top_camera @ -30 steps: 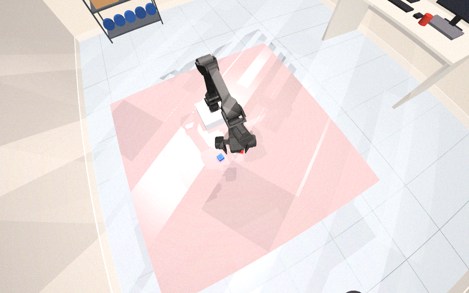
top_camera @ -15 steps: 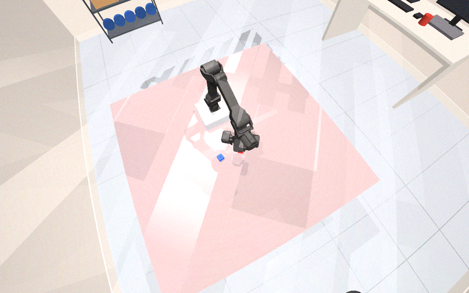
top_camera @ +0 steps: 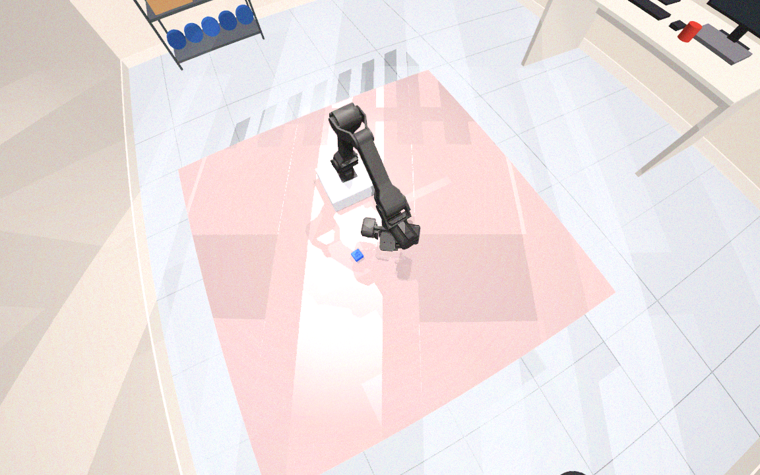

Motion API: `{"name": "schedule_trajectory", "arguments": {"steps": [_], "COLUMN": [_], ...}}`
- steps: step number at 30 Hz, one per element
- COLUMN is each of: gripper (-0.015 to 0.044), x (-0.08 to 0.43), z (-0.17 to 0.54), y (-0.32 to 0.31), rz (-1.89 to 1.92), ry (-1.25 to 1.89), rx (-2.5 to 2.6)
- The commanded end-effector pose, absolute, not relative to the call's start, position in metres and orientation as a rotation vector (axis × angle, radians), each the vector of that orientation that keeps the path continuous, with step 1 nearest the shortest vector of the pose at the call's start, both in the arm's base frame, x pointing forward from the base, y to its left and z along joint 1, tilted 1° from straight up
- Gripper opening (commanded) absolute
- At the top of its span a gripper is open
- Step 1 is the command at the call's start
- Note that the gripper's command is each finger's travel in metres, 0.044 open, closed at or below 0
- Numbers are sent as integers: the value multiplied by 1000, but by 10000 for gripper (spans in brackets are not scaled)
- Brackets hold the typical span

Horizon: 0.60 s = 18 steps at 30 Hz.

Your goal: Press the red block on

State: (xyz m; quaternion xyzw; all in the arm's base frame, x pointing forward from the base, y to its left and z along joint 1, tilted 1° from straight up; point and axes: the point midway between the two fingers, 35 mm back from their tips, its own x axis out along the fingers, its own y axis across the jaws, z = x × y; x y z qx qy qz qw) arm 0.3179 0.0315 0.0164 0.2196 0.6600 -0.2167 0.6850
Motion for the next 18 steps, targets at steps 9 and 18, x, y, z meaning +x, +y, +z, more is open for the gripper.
{"name": "schedule_trajectory", "arguments": {"steps": [9, 18], "gripper": [440, 440], "x": [316, 317], "z": [-2, -16], "y": [32, 32], "rz": [-489, -489], "ry": [1486, 1486], "rx": [497, 497]}}
